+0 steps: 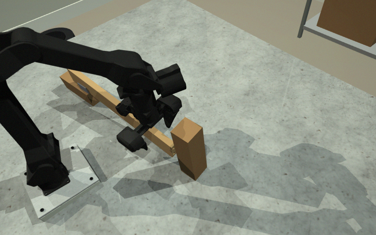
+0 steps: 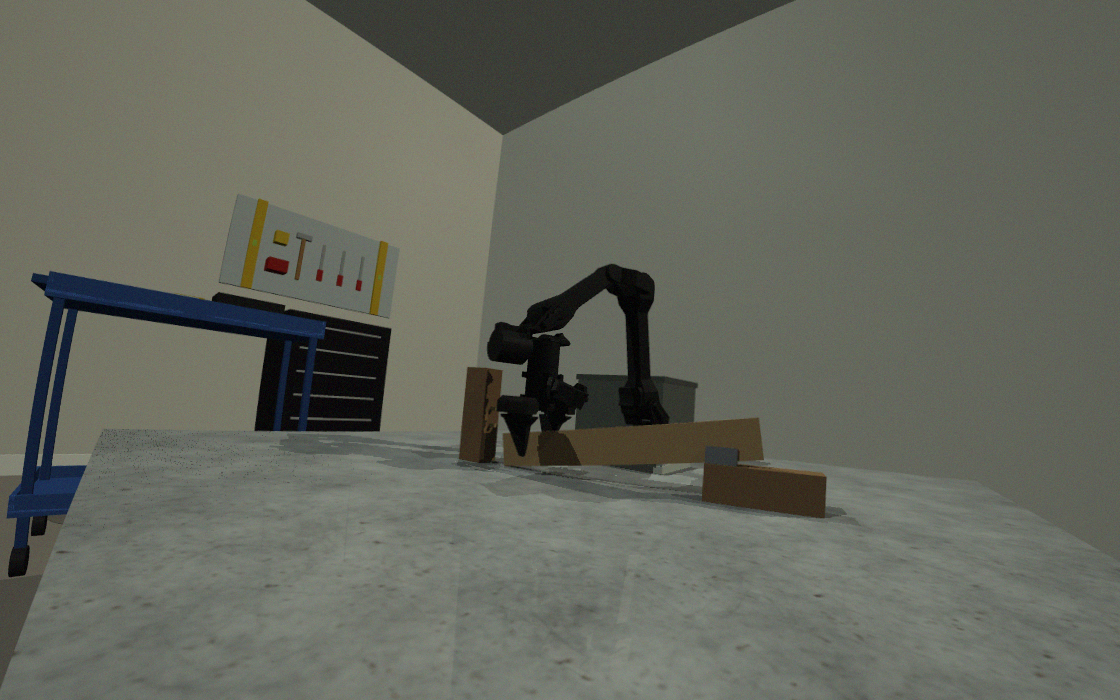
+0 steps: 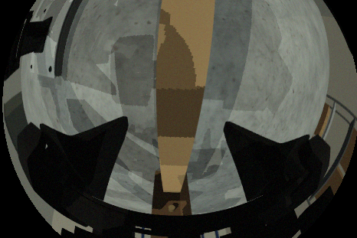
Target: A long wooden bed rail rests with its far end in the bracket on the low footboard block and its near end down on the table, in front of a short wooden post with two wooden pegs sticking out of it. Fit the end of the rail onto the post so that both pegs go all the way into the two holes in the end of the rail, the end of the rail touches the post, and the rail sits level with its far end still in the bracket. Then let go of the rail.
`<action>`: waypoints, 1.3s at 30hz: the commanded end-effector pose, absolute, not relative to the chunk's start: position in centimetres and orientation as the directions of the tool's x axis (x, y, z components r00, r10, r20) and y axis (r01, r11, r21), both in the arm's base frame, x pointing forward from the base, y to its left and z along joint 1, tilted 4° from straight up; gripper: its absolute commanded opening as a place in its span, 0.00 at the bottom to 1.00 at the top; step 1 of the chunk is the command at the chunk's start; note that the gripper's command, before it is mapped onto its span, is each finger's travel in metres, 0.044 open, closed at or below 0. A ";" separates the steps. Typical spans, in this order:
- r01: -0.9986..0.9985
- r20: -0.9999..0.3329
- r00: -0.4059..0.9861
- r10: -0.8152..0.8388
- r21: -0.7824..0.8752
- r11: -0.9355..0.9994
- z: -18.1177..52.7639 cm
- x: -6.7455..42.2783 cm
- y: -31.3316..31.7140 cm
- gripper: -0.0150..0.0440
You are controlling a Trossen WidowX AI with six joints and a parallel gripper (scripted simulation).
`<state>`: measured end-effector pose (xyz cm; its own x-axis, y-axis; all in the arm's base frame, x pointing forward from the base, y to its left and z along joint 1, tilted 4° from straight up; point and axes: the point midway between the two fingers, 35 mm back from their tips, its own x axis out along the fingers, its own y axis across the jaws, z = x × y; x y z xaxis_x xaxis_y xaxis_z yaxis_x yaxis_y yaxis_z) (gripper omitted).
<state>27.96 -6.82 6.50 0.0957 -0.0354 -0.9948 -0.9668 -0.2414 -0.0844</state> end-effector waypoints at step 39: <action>-0.966 -0.995 0.089 -0.037 -0.078 -0.246 5.6 27.8 -6.8 0.25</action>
